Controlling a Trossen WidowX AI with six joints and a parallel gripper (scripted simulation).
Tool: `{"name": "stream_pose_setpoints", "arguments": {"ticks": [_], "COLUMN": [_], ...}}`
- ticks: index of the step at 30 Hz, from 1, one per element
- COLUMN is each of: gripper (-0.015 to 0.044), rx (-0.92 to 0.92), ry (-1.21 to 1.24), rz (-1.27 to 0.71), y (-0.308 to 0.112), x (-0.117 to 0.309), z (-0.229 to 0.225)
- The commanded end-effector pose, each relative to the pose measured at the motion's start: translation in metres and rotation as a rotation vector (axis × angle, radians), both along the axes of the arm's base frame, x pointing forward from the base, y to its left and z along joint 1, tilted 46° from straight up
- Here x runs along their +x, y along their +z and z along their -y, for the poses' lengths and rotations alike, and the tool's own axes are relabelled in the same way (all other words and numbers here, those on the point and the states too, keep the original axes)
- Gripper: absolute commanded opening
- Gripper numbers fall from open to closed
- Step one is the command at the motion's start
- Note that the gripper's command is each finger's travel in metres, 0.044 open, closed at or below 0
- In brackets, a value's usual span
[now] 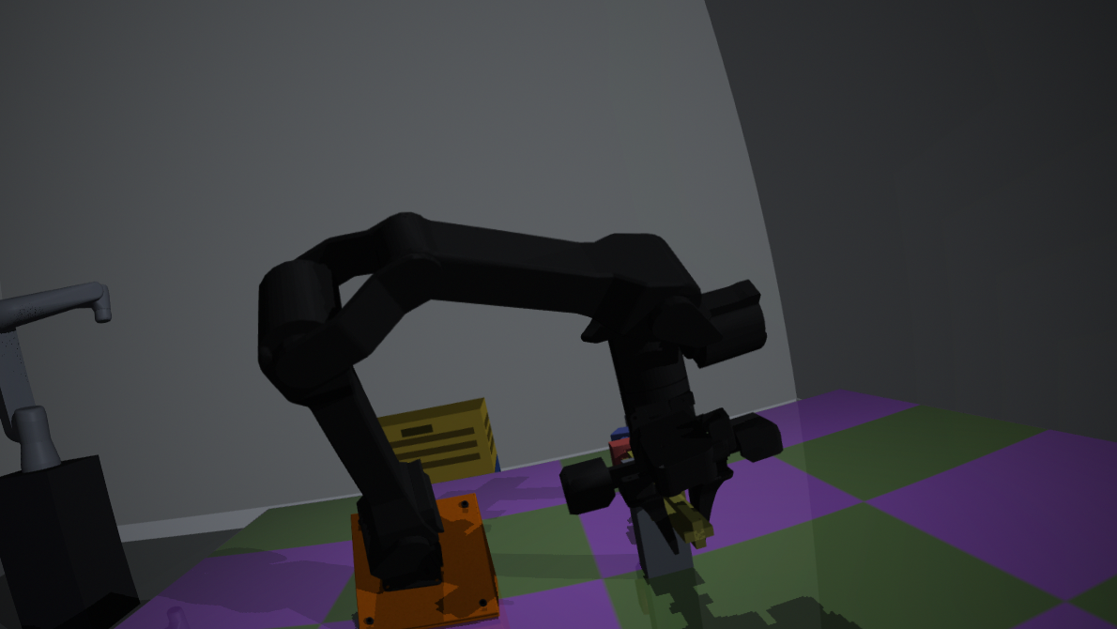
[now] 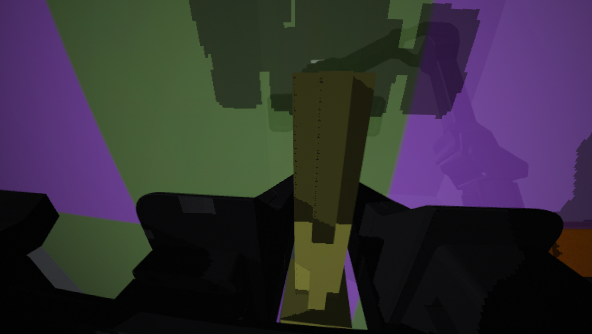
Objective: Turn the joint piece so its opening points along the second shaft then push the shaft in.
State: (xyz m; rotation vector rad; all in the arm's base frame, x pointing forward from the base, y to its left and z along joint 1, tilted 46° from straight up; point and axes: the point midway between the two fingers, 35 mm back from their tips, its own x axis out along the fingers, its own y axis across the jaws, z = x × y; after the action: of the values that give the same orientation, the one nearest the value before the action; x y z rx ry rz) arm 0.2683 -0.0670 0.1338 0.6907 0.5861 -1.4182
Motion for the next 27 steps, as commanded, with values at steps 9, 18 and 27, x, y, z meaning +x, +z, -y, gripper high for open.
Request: {"name": "stream_pose_setpoints", "arguments": {"ticks": [9, 18, 27], "gripper": [0.0000, 0.0000, 0.0000], "rx": [-0.038, -0.042, -0.038], "ry": [-0.028, -0.030, -0.032], "rz": [-0.031, -0.034, -0.034], "y": [-0.014, -0.024, -0.026], "x": [0.001, 0.002, 0.002], "z": [-0.013, -0.023, -0.027]}}
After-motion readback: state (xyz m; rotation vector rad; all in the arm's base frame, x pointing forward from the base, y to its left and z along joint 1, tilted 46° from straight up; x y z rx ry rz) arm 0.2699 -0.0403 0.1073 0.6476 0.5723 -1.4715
